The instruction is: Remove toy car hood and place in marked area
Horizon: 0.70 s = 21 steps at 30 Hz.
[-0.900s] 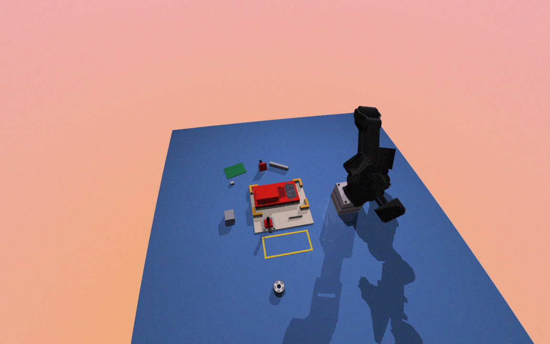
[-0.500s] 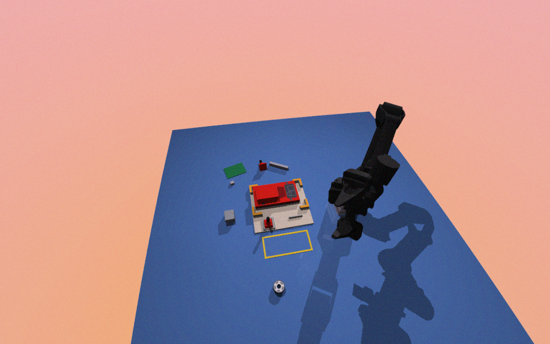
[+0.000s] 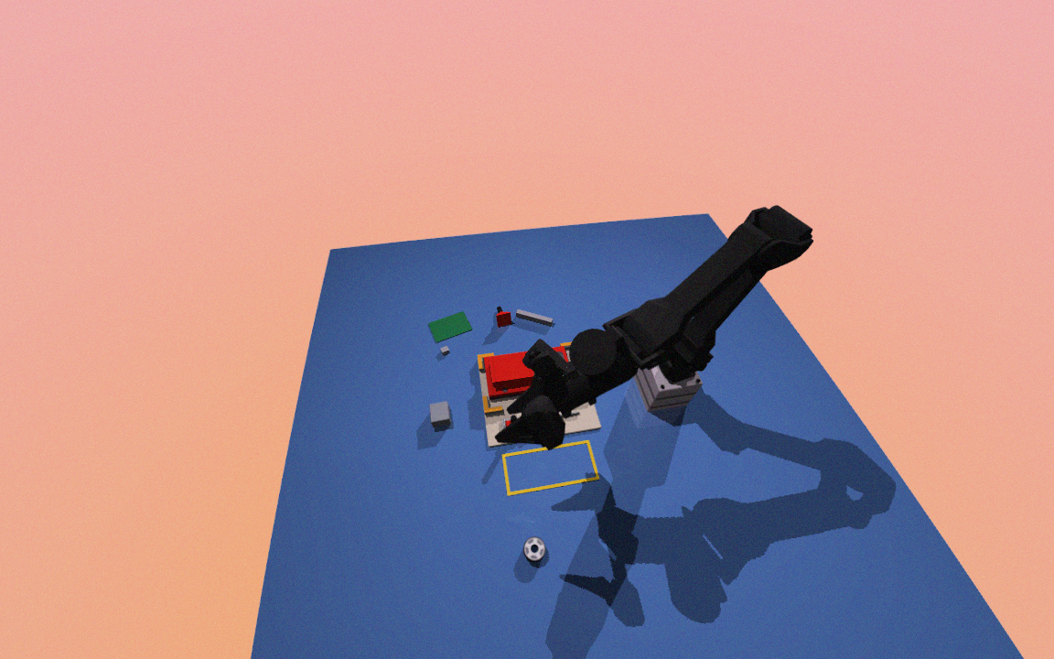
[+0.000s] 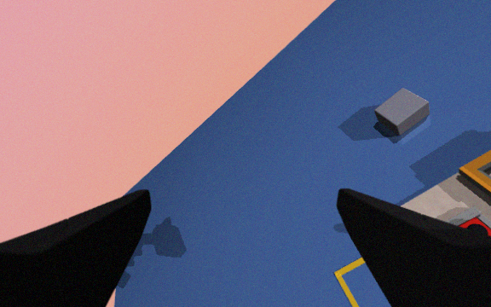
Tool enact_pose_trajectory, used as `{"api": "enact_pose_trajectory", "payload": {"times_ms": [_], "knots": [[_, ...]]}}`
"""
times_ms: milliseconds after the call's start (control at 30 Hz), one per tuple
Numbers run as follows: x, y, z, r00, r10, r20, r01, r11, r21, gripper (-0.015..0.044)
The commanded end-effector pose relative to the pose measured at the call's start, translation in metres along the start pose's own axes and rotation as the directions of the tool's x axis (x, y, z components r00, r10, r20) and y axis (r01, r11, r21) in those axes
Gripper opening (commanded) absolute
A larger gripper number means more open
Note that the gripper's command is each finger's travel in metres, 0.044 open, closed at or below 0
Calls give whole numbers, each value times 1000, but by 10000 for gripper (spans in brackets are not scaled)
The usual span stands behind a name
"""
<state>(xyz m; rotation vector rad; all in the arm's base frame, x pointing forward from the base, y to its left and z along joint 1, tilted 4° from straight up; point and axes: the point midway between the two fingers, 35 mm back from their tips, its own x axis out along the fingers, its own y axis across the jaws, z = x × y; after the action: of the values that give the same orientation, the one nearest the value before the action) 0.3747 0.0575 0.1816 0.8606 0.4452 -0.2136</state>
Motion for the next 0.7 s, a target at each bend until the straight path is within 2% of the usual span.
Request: {"api": "enact_pose_trajectory", "payload": {"times_ms": [0,167,333,500,667], "knots": [[28,-50,20,971,-226,-80,206,957,-207,440],[43,-115,43,868,-456,-197,334,829,-449,440],[39,-184,58,686,-613,-390,279,718,-638,440],[23,-243,74,510,-637,-578,117,717,-688,440],[22,-245,74,503,-636,-585,109,719,-687,440]]}}
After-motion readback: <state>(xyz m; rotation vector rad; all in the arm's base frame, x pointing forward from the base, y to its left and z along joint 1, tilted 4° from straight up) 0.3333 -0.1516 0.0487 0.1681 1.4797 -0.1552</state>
